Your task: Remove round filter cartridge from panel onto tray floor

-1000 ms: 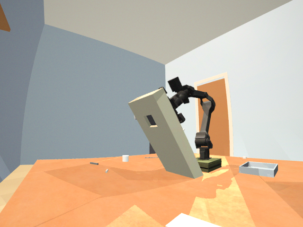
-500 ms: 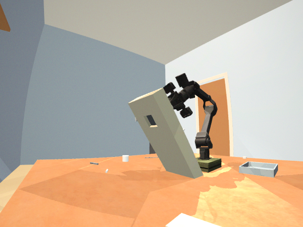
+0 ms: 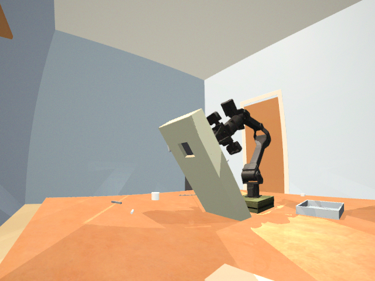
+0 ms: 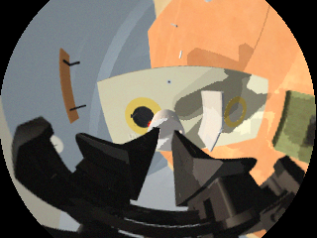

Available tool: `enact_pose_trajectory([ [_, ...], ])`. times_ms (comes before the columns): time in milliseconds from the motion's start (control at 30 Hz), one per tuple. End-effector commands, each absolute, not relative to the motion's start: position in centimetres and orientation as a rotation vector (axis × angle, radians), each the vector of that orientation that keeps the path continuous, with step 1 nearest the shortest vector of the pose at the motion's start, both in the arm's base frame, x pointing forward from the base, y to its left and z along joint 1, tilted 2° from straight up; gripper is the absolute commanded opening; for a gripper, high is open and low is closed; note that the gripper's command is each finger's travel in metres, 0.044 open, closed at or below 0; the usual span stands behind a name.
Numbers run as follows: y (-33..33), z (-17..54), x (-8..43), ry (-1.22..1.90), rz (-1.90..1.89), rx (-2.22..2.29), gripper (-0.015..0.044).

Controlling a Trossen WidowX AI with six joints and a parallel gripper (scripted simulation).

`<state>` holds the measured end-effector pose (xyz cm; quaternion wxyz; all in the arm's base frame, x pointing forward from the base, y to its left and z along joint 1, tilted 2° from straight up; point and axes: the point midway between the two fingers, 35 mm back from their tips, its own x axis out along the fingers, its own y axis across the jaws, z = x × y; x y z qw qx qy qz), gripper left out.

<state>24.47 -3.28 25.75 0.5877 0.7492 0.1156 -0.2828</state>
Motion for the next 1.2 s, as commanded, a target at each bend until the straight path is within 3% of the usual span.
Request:
enact_pose_trajectory([
  [0, -3.3, 25.0, 23.9, 0.255, -0.65, 1.753, 0.0],
  [233, -3.2, 22.9, 23.0, 0.256, -0.65, 1.753, 0.0],
  [367, -3.2, 23.3, 23.4, 0.27, -0.66, 1.745, 0.0091],
  [733, -3.2, 23.0, 23.1, 0.258, -0.651, 1.752, 0.0091],
  [1100, -3.5, 29.7, 26.4, 0.253, -0.647, 1.753, 0.0091],
  [1167, -3.5, 30.4, 26.4, 0.252, -0.646, 1.753, 0.0143],
])
